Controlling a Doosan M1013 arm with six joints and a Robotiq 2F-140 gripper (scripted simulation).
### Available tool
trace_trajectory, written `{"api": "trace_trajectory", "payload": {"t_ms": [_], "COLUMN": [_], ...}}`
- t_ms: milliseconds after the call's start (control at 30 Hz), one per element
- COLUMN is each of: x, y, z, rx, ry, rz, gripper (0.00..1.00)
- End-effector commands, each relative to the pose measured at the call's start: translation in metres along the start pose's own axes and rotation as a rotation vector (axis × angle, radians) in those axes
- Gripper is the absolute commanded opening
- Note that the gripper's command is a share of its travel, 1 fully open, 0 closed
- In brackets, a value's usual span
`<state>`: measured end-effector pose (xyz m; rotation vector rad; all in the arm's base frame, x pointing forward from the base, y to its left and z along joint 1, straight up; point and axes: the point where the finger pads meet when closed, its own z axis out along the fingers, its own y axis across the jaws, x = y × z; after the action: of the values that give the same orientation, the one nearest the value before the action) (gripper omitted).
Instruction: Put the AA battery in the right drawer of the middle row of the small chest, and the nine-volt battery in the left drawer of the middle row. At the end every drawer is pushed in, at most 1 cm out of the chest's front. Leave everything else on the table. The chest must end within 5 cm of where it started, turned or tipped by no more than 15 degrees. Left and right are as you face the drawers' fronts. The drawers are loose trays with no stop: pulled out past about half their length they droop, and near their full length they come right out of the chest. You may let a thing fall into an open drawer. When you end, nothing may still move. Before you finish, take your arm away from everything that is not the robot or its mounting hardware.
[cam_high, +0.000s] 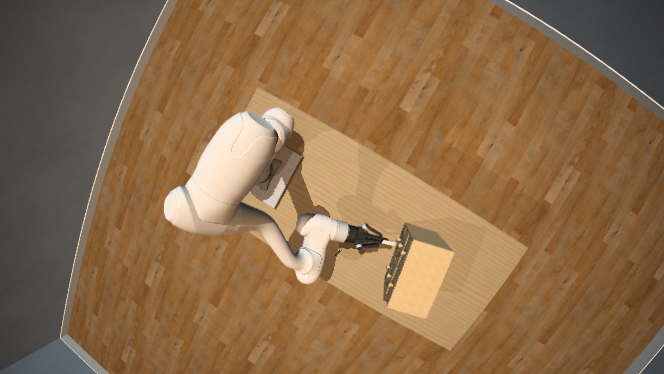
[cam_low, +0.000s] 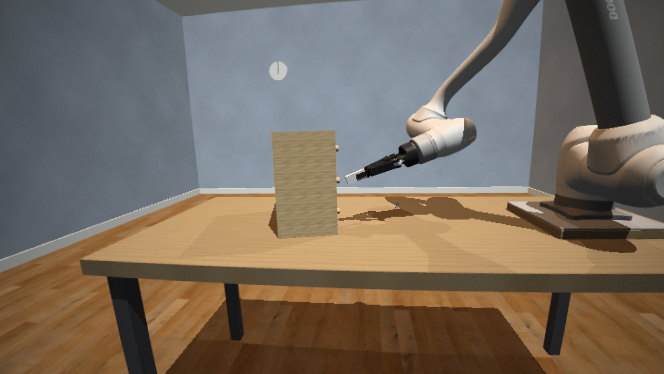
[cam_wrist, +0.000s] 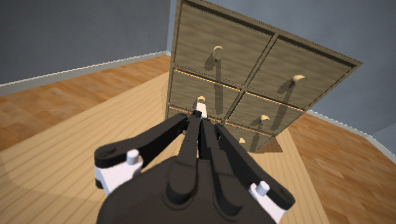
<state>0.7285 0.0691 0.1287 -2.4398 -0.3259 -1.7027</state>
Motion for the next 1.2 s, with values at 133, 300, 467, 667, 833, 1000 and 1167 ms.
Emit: {"api": "trace_trajectory", "payload": {"t_ms": [133,300,467,667,833,1000,1167], "x": [-0.008,-0.008,-0.008,-0.007,-0.007,-0.007,-0.006], "y": [0.0,0.0,0.0,0.0,0.0,0.0,0.0], "z": [-0.027,-0.027,-0.043,-0.074,-0.081,-0.081,-0.081], "rx": [0.001,0.001,0.001,0.001,0.001,0.001,0.002], "ry": [0.002,0.002,0.002,0.002,0.002,0.002,-0.004], "rz": [-0.005,-0.005,-0.005,-0.005,-0.005,-0.005,-0.005], "gripper": [0.0,0.0,0.0,0.0,0.0,0.0,0.0]}}
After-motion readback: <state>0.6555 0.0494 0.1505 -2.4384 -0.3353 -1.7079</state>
